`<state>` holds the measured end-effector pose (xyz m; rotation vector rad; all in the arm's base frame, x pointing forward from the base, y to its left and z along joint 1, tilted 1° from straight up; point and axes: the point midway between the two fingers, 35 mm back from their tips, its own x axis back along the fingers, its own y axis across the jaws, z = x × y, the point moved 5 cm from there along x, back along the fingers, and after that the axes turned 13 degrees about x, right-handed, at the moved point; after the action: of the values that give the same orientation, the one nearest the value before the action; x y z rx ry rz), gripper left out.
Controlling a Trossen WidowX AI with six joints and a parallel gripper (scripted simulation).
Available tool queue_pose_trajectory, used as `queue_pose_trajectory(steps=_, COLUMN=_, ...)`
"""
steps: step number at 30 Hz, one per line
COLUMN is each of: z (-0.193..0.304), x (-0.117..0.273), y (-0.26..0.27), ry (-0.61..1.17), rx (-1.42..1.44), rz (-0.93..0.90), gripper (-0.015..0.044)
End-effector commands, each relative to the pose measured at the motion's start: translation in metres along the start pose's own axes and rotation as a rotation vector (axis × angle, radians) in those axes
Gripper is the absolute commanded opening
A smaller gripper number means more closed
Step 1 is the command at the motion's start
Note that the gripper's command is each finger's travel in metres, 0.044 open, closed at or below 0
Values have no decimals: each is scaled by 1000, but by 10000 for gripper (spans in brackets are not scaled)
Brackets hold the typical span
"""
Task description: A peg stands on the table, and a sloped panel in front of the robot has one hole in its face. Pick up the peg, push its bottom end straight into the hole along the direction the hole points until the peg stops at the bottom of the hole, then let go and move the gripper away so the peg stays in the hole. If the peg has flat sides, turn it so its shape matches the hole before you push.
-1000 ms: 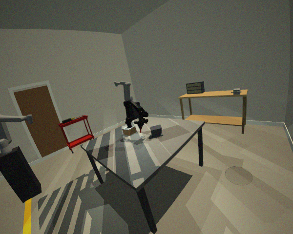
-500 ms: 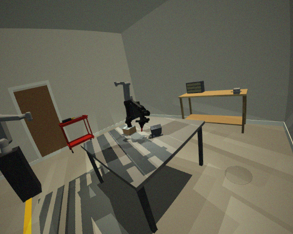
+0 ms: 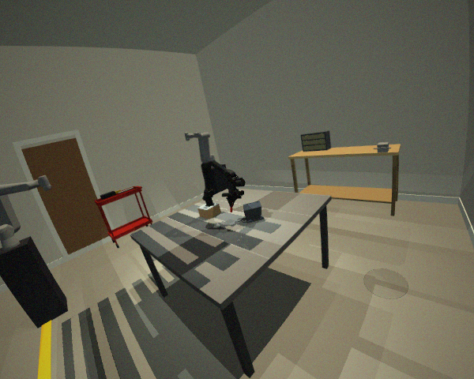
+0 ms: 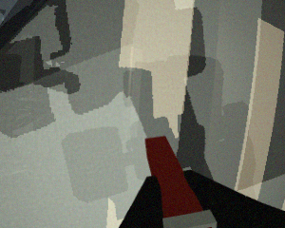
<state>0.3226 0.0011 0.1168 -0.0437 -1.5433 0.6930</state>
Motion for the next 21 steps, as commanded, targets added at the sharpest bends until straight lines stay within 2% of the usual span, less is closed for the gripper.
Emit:
queue_pose_trajectory(steps=1, z=-4, x=3, y=3, ry=-9, rx=21, rz=19, gripper=0)
queue_pose_trajectory(steps=21, z=-17, x=15, y=24, ry=-43, rx=109, rz=95, gripper=0)
